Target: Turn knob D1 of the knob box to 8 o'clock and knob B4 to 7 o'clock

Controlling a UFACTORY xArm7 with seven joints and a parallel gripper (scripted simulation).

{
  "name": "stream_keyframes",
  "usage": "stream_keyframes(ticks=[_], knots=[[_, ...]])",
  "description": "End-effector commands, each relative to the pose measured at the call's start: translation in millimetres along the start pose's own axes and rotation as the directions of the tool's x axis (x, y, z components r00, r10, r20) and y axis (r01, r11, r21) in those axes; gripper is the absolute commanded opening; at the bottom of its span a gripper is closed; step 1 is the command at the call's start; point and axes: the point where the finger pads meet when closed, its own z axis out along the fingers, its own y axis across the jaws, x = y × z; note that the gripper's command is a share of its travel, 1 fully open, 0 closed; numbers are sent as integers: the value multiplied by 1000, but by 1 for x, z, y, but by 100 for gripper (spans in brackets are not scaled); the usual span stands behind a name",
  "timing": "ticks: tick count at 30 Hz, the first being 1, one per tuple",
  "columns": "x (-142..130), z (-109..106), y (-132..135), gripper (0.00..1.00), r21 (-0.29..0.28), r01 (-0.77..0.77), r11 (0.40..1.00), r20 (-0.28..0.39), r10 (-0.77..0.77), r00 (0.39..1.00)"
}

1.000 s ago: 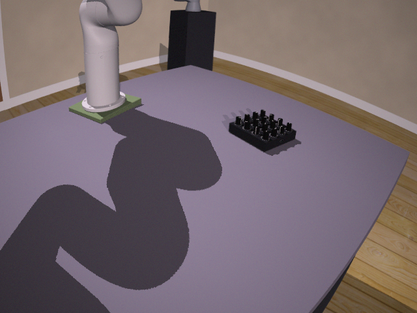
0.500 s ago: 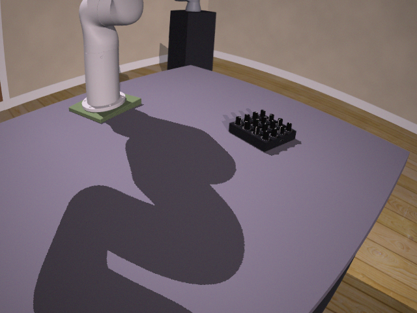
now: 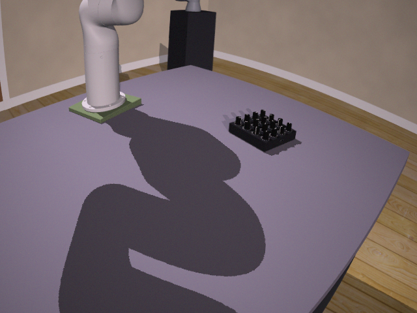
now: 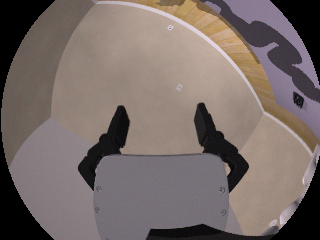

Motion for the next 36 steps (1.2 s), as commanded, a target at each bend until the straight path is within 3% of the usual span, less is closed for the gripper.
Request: stream_keyframes(ticks=[1, 10, 11, 15, 24, 25, 29, 36], knots=[[-34, 4, 11, 100, -15, 60, 998, 35, -59, 998], [-40, 5, 14, 100, -19, 71, 997, 41, -70, 997], [-77, 12, 34, 100, -46, 149, 988, 84, -145, 986], [-93, 15, 43, 100, -56, 183, 981, 102, -177, 979], [-93, 15, 43, 100, -56, 183, 981, 102, -177, 979], [-128, 21, 66, 100, -78, 261, 962, 144, -248, 958], [-146, 24, 80, 100, -88, 303, 949, 167, -286, 944], [-146, 24, 80, 100, -88, 303, 949, 167, -286, 944]])
